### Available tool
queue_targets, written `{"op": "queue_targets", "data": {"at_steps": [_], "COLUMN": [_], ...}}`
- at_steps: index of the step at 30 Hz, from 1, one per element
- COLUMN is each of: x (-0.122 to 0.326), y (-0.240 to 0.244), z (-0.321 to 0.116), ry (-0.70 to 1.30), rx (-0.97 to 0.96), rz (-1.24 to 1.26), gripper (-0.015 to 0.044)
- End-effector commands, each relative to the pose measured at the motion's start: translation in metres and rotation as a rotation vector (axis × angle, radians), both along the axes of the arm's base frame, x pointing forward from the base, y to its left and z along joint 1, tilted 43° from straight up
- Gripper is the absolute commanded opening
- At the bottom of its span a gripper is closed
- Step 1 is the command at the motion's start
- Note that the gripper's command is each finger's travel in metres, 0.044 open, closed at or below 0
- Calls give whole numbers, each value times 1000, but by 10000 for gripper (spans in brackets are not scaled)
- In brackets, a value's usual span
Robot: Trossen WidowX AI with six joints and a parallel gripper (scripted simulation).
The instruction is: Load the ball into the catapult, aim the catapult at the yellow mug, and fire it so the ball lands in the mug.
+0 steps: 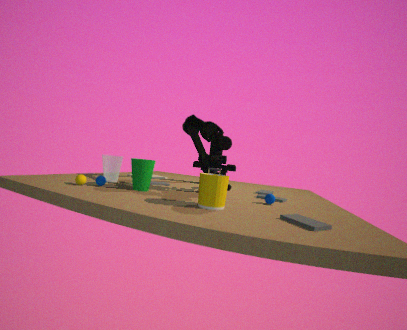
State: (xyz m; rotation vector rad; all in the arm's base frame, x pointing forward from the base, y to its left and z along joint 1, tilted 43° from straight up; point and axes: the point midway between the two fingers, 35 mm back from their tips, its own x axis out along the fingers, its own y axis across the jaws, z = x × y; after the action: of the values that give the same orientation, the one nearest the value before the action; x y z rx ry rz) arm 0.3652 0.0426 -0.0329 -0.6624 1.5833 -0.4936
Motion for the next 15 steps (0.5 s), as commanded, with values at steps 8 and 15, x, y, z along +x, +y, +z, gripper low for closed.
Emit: {"op": "queue_targets", "data": {"at_steps": [8,15], "x": [6,4], "y": [36,68], "z": [36,74], "ry": [-2,0], "rx": [5,4], "rz": [2,1], "gripper": [440,440]}}
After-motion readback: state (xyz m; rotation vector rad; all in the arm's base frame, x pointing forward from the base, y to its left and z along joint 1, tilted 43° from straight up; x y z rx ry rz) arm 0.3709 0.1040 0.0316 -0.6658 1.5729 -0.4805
